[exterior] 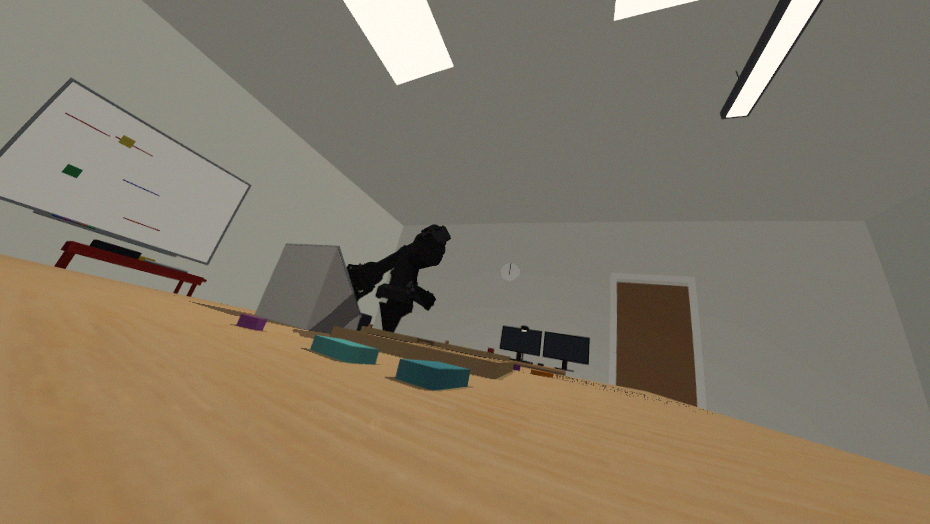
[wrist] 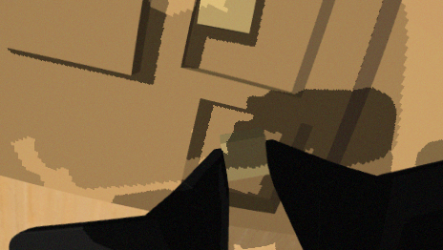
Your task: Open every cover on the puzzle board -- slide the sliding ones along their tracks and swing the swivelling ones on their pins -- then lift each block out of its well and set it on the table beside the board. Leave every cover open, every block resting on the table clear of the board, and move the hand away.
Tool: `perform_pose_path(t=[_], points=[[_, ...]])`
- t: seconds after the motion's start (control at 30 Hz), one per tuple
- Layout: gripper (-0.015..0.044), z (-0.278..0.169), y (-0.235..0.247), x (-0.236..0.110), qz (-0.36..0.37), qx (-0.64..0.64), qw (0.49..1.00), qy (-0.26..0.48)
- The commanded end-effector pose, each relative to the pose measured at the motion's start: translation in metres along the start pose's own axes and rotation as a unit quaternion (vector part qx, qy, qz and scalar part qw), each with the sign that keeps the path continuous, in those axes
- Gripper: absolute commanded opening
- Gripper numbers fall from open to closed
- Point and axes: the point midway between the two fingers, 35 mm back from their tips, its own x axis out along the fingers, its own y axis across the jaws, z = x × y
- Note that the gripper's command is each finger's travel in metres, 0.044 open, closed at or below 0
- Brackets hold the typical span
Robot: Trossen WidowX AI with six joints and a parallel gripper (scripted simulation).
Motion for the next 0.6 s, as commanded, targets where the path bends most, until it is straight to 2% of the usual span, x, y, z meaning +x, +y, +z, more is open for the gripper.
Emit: perform_pose_path(t=[0.0, 0.57], points=[[0.0080, 0.000, 0.000, -0.003, -0.001, -0.002, 1.000, 0.001], [0.0080, 0.000, -0.001, -0.025, 0.000, 0.000, 1.000, 0.001]])
